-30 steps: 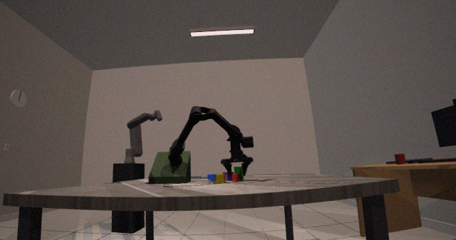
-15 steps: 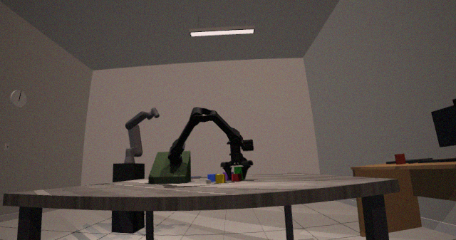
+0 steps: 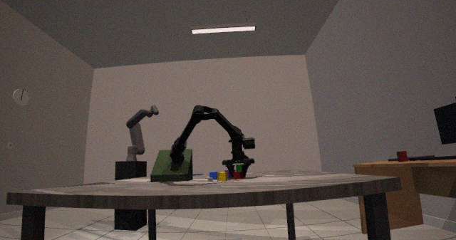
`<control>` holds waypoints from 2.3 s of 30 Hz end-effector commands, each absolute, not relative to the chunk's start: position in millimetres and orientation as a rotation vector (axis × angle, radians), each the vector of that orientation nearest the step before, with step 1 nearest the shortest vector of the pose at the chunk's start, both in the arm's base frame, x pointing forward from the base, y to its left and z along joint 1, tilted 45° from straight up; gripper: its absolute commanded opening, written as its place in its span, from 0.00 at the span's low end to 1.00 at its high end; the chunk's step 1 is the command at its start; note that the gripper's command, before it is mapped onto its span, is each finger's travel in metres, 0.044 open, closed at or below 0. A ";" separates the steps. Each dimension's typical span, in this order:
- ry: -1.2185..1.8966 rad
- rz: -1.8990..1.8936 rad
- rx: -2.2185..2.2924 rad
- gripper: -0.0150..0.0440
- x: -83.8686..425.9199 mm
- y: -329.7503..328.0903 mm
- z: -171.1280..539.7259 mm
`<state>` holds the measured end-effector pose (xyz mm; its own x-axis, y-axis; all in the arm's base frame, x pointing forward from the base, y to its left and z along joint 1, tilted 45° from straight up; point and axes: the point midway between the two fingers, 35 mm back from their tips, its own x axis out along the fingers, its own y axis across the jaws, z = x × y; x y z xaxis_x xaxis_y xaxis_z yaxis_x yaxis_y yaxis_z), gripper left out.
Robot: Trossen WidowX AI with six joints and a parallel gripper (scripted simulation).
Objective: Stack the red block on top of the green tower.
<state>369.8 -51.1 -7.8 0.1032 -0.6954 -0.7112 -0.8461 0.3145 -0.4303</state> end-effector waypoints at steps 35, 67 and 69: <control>1.636 0.205 -1.427 0.25 359.8 21.4 64.5; 1.634 0.206 -1.425 0.25 372.2 61.8 32.3; 1.634 0.206 -1.425 0.25 373.0 58.1 28.5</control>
<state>373.7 64.9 35.4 0.1100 -0.6893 -0.7161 -0.8443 0.3153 -0.4332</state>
